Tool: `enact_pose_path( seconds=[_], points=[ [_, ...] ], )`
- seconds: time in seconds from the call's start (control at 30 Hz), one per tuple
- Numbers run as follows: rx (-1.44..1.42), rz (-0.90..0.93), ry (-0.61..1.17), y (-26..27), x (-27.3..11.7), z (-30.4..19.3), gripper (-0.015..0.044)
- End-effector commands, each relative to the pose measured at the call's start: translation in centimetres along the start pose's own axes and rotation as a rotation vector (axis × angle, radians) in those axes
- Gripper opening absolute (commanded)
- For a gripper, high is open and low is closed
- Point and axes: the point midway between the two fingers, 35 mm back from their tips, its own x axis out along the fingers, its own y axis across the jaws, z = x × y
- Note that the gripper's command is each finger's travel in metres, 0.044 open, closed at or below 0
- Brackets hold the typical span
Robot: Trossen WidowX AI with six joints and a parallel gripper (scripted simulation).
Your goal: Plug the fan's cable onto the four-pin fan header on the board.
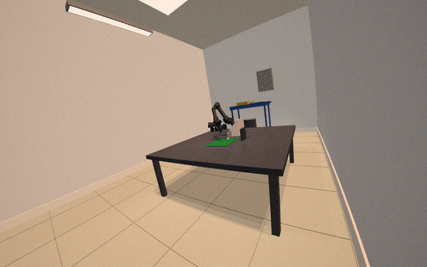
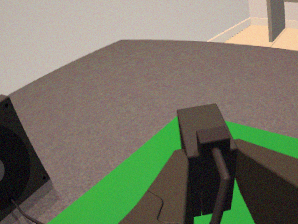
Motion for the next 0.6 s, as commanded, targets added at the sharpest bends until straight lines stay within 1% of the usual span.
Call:
enact_pose_path(
  seconds=[0.0,0.57],
  points=[
    [-0.007,0.0,-0.007,0.0,0.0,-0.3,0.0],
    [-0.008,0.0,-0.006,-0.1,-0.2,-1.8,0.0]
  ],
)
